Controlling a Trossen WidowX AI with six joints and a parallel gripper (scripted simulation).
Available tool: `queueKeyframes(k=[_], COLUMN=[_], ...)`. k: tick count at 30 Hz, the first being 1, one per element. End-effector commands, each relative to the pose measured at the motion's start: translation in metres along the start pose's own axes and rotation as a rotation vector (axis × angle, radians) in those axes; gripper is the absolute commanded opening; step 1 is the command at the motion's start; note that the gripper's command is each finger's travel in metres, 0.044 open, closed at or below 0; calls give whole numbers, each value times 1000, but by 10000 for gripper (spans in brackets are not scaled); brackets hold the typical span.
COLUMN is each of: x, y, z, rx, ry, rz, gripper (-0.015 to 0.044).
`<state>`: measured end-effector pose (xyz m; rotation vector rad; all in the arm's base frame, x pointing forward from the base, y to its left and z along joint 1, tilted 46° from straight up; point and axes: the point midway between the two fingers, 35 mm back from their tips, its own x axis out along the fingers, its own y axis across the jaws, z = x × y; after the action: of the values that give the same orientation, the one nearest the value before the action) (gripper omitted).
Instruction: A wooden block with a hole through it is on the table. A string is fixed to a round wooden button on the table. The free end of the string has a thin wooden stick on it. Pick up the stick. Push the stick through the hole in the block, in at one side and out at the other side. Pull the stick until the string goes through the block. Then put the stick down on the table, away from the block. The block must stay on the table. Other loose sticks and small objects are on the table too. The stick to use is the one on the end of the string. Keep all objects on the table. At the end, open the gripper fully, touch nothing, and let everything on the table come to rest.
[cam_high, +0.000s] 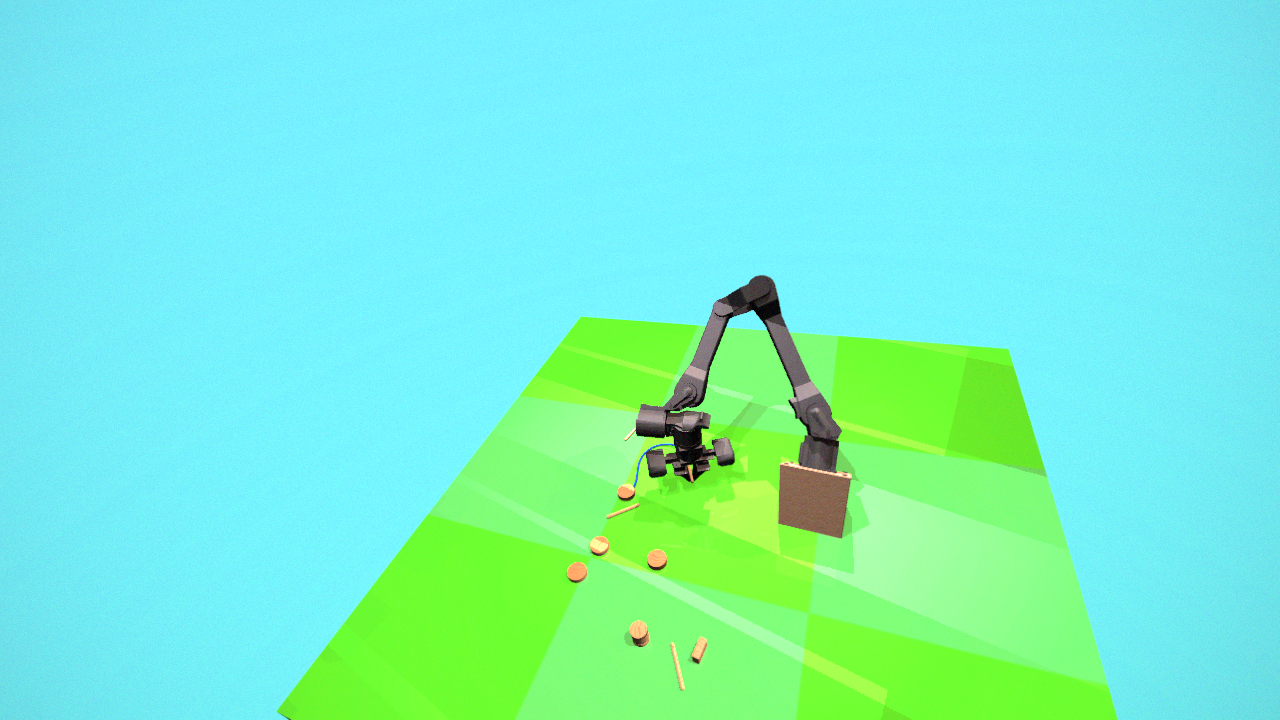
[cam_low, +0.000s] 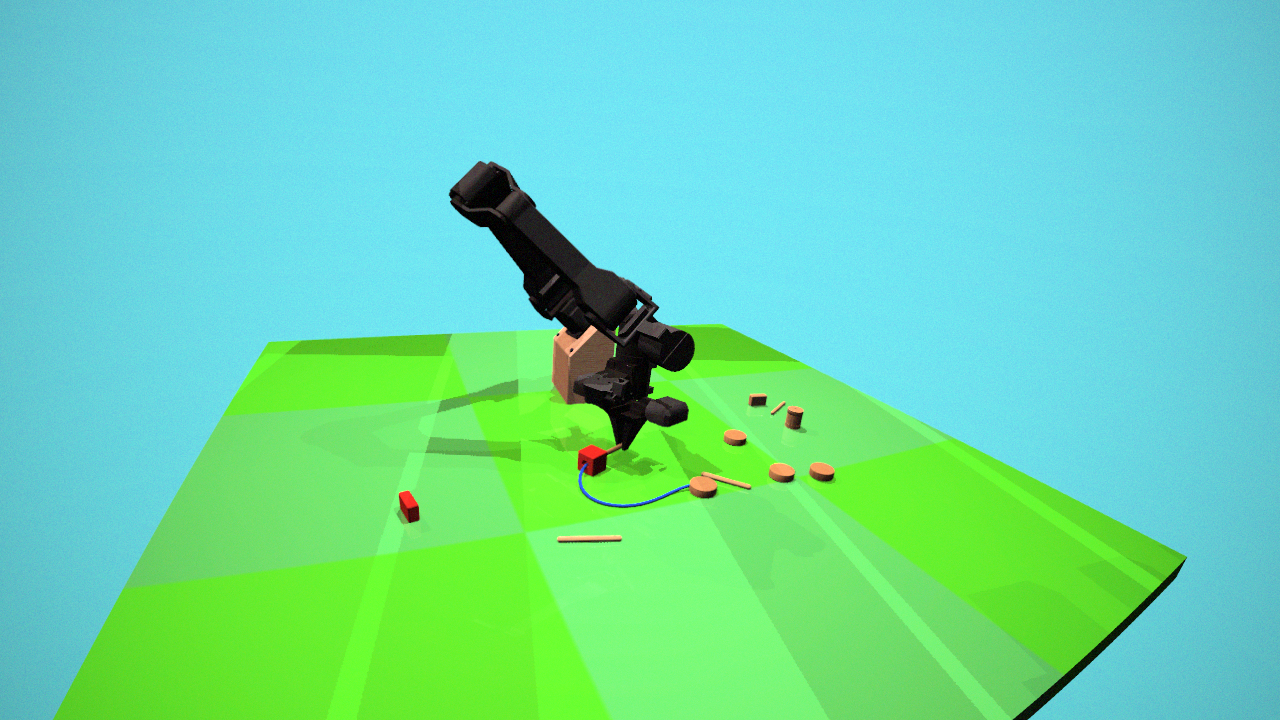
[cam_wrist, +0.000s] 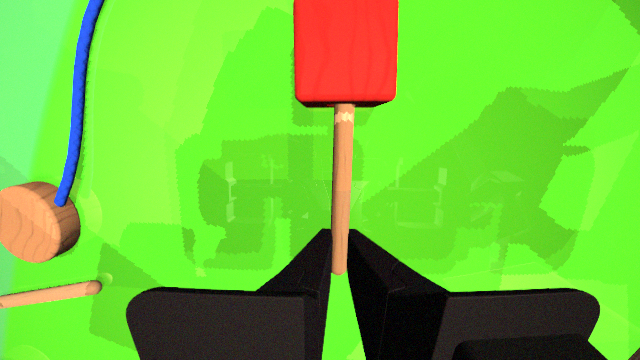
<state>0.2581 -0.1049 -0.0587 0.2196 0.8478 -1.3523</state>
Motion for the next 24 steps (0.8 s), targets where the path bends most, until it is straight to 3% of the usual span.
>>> queueKeyframes(k=[1,24], x=[0,-2], y=[0,-4], z=[-6,-31], rx=[-18,-57], ry=[6,5], rz=[-1,3], gripper=[0,0])
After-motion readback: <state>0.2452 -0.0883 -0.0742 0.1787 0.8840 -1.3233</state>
